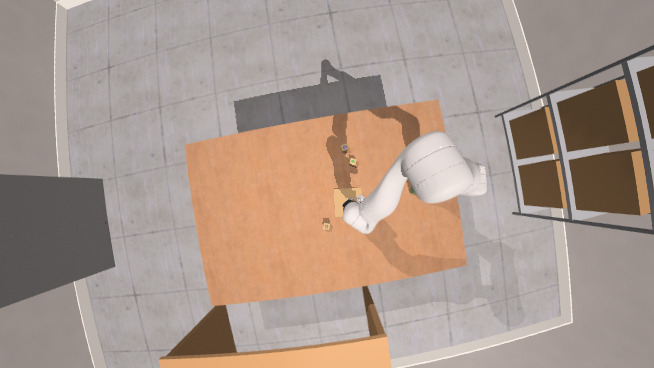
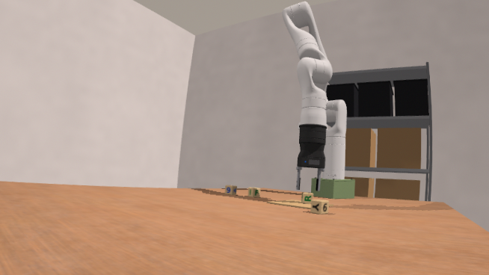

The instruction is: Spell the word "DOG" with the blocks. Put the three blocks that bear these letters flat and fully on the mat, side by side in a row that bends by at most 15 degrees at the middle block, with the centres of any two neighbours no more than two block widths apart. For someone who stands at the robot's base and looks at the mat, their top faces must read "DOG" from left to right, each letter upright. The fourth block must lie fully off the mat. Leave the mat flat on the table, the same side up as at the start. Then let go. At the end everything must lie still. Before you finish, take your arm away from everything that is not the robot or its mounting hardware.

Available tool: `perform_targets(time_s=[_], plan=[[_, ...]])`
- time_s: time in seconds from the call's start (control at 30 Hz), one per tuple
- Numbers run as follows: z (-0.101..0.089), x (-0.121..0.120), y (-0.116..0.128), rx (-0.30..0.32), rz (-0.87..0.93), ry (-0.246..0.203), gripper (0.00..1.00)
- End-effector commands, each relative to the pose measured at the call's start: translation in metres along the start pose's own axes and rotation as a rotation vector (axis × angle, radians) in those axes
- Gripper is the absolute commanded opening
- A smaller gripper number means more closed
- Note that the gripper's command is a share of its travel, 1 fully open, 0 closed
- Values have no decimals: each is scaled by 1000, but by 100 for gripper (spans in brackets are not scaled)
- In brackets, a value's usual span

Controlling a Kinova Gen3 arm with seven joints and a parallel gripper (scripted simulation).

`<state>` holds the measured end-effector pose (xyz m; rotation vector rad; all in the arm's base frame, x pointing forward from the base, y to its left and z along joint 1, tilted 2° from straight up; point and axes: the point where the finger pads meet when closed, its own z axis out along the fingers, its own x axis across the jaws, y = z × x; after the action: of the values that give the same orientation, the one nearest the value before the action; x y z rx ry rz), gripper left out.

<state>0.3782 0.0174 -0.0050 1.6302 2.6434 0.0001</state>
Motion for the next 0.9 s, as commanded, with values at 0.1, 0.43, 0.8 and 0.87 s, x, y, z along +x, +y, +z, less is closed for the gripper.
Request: perform_targets(time_s=[0.1,0.43,0.8,0.87], plan=[[-1,0,1,-1,0,-1,100],[-1,0,1,-1,0,-1,100],[1,0,1,-1,0,-1,100],[3,0,1,-1,0,-1,100]])
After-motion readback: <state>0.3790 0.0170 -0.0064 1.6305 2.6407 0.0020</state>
